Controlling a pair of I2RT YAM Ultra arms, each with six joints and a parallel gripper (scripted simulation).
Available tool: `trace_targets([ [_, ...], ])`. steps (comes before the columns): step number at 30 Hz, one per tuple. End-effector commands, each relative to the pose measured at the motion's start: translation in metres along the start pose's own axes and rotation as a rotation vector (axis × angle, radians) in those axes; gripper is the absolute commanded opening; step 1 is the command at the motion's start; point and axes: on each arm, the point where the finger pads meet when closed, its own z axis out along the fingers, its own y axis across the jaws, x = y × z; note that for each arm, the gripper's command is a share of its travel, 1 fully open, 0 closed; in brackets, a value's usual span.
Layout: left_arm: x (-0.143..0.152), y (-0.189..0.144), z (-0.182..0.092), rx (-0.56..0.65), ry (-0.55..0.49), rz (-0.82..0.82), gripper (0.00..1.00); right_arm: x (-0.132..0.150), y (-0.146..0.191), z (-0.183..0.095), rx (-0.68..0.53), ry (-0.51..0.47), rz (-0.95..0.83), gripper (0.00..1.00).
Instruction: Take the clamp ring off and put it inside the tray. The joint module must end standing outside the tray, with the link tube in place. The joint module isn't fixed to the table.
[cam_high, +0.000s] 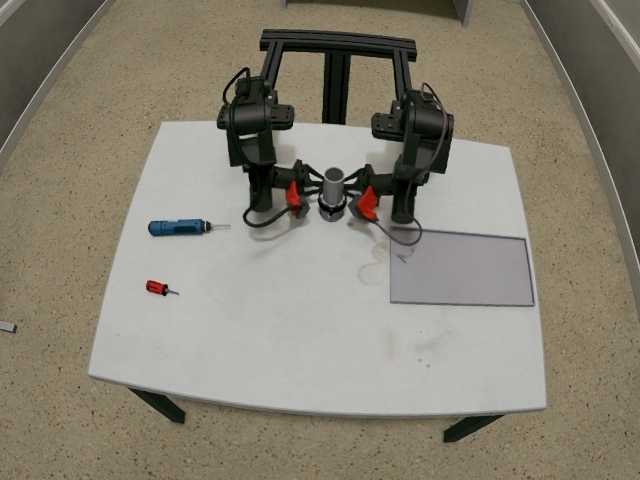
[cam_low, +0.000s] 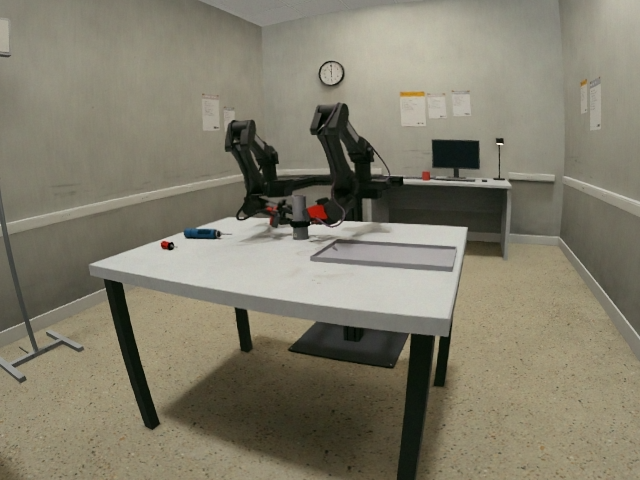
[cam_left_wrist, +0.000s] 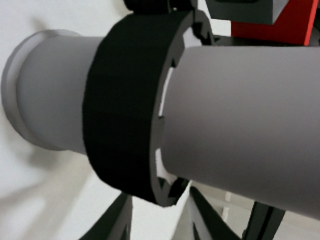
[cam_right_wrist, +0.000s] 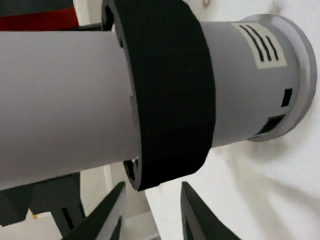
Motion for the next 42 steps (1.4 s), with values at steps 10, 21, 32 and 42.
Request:
trace_targets([
  [10,0.0145,-0.0066,0.0053,0.021,0.015,-0.024,0.3,0.01,0.0063,0.0044,-0.013,0.011,0.004,0.3],
  [21,0.0122,-0.0075,0.0065,0.02,0.011,-0.015,0.3,0.0083,0.0063,0.0065,-0.009,0.009,-0.001,0.3],
  [32,0.0146,-0.0066,0.0098,0.02,0.016,-0.023,0.3,0.0097,0.0055,0.0093,-0.008,0.011,0.004,0.3],
  [42,0.0117,-0.0082,0.0094,0.022,0.01,-0.012,0.3,0.0062,0.0085,0.0091,-0.012,0.005,-0.012,0.3],
])
